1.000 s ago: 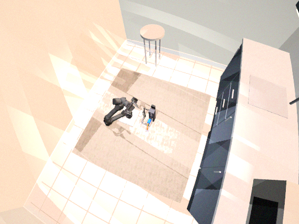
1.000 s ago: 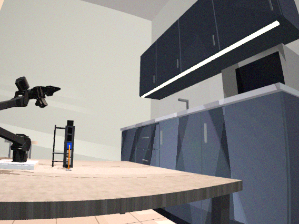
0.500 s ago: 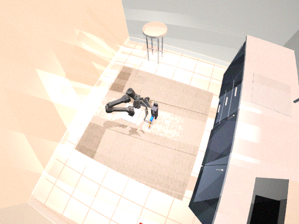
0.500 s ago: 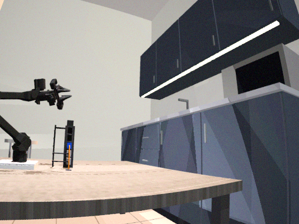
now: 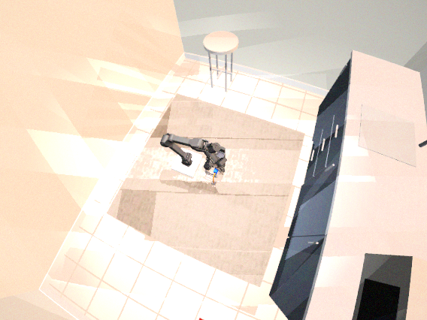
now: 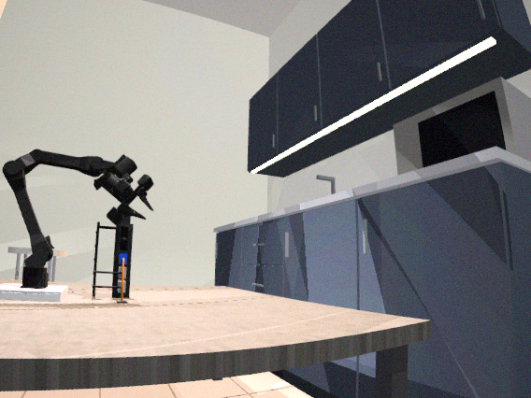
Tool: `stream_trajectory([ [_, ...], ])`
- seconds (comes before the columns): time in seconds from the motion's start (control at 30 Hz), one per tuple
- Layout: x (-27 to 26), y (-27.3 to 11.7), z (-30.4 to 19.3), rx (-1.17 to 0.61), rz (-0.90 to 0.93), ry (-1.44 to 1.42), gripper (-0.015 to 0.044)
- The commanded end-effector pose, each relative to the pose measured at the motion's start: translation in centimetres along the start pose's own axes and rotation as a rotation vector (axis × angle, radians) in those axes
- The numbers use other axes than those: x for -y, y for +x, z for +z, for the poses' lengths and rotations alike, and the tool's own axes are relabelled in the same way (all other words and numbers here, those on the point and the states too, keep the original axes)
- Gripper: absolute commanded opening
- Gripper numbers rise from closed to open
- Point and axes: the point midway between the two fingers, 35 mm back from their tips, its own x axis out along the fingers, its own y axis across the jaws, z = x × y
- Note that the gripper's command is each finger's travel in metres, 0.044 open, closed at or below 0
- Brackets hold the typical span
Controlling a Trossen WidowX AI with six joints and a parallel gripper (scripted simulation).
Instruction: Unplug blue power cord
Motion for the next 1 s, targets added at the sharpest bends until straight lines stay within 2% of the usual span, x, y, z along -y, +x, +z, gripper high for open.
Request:
stream_trajectory([
  [0.0,2.8,2.2,0.3,-0.038,-0.22,-0.119,0.016],
  [0.2,10.2,4.1,1.4,-0.247,-0.776,-0.233,0.016],
  [0.27,11.4,3.8,1.5,-0.307,-0.883,-0.225,0.016],
  [0.97,11.6,3.3,0.2,-0.316,-0.896,-0.223,0.016],
])
